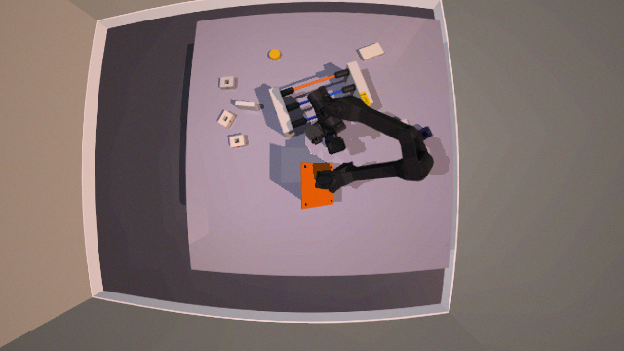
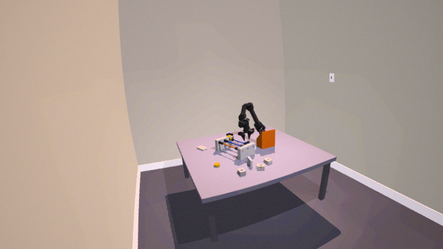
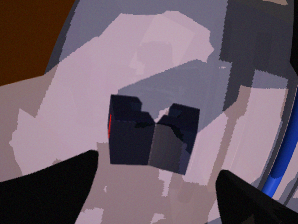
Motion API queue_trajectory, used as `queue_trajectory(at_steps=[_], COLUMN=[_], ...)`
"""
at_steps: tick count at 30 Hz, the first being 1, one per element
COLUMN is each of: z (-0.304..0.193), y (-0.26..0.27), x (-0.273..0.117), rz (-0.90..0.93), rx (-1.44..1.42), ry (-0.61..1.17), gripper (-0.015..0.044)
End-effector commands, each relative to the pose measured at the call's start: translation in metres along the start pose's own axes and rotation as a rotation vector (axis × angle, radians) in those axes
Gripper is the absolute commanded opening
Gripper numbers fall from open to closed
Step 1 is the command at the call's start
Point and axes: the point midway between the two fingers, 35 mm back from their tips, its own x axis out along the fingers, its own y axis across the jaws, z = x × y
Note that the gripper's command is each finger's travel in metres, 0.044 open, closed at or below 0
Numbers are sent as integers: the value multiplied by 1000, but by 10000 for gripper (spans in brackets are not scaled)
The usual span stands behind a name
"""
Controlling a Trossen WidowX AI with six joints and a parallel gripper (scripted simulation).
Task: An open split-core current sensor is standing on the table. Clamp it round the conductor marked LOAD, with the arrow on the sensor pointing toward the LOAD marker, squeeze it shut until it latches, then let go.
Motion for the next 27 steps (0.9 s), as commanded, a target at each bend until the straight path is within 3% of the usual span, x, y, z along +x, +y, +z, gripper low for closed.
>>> queue_trajectory(at_steps=[1, 19, 27], z=[0, -1, -1], y=[2, 5, 3], x=[9, 34, 30], rz=[3, 5, 2], rx=[-10, -10, 0], ry=[6, 10, 4], gripper=[320, 320, 267])
